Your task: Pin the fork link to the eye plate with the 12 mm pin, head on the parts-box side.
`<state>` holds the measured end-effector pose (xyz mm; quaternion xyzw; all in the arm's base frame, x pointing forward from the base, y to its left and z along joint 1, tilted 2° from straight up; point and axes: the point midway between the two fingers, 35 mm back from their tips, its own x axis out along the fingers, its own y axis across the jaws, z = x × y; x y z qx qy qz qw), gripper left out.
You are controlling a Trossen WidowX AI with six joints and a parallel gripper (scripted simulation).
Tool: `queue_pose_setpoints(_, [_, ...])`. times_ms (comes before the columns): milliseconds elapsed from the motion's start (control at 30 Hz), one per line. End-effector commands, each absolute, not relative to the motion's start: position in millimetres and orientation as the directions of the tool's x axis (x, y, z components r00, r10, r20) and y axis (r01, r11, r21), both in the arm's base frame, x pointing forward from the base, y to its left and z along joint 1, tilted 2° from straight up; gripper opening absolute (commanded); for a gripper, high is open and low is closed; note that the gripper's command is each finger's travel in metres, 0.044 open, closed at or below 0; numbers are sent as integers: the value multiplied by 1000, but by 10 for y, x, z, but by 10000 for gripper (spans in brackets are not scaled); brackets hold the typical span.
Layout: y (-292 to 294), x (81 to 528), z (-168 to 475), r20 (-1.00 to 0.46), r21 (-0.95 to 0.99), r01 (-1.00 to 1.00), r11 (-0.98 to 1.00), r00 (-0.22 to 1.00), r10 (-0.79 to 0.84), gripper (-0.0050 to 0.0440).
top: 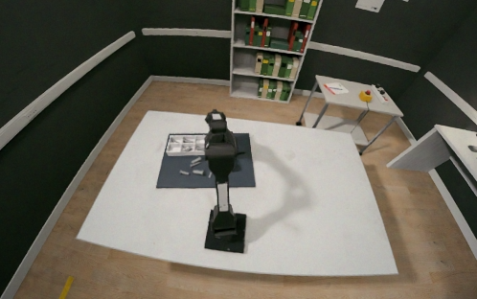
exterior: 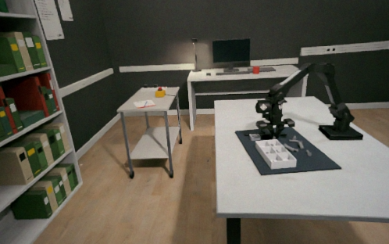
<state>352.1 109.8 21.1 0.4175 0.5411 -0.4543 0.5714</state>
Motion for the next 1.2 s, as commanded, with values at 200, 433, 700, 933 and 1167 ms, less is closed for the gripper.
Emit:
queue_pose_setpoints(200, [1067, 3537, 298, -998, 9, 971, 237, 25, -63, -50])
queue_pose_setpoints(433, [1041, 3543, 300, -998, 9, 971, 238, 24, -62, -50])
queue_pose_setpoints(700, [1013, 3549, 301, -998, 9, 971, 238, 24, -62, -50])
queue_pose_setpoints(933, [997, 3554, 300, -998, 9, 972, 236, 24, -62, -50])
queue_pose_setpoints(1167, [999, 3553, 300, -998, 9, 972, 236, 24, -62, -50])
